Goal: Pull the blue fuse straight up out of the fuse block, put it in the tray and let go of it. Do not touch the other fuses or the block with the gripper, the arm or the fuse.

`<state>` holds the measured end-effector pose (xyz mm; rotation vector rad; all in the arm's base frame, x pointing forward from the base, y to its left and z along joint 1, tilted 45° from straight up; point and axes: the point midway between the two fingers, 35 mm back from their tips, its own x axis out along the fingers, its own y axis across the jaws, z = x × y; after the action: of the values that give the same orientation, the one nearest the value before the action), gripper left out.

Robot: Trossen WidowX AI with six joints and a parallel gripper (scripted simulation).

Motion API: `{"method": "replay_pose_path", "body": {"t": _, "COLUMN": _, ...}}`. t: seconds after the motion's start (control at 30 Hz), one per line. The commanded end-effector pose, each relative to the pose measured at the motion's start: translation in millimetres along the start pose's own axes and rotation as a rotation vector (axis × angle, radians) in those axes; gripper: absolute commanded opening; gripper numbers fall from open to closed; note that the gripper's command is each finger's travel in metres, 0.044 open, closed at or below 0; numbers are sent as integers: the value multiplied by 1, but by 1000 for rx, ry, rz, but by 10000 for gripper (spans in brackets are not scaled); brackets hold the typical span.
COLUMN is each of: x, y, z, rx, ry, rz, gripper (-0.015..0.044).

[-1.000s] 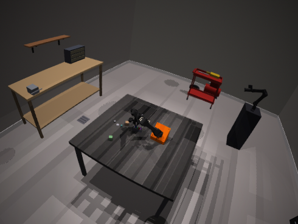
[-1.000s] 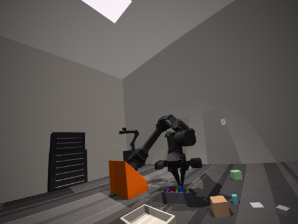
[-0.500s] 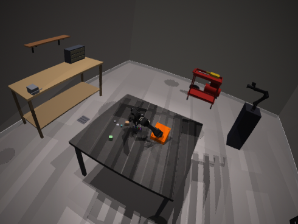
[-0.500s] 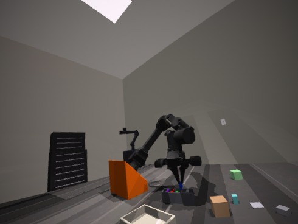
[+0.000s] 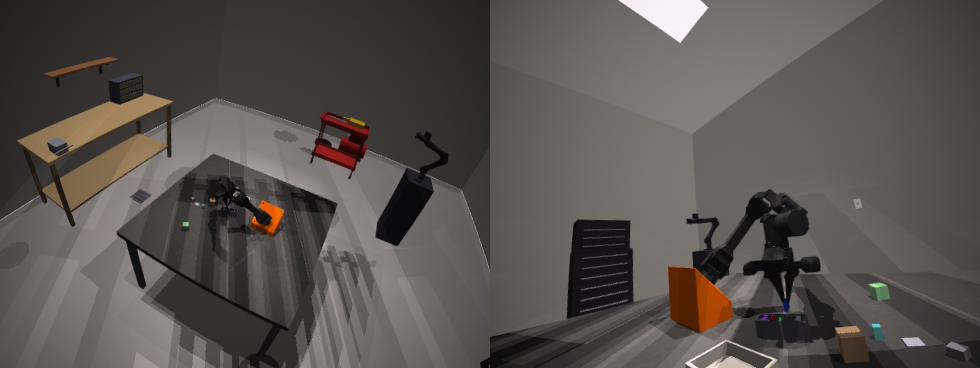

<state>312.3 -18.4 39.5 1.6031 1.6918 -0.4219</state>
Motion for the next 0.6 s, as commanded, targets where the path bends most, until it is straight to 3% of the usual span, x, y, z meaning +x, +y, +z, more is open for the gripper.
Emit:
{"method": "replay_pose_path", "body": {"t": 0.0, "x": -9, "y": 1, "z": 1, "rx": -11, "ry": -10, "rz": 5, "gripper": 0}}
{"method": "replay_pose_path", "body": {"t": 0.37, "x": -20, "y": 1, "z": 1, "rx": -11, "ry": -10, "rz": 5, "gripper": 0}}
{"method": "replay_pose_path", "body": {"t": 0.57, "x": -23, "y": -4, "z": 33, "rx": -9, "ry": -19, "rz": 4, "gripper": 0}}
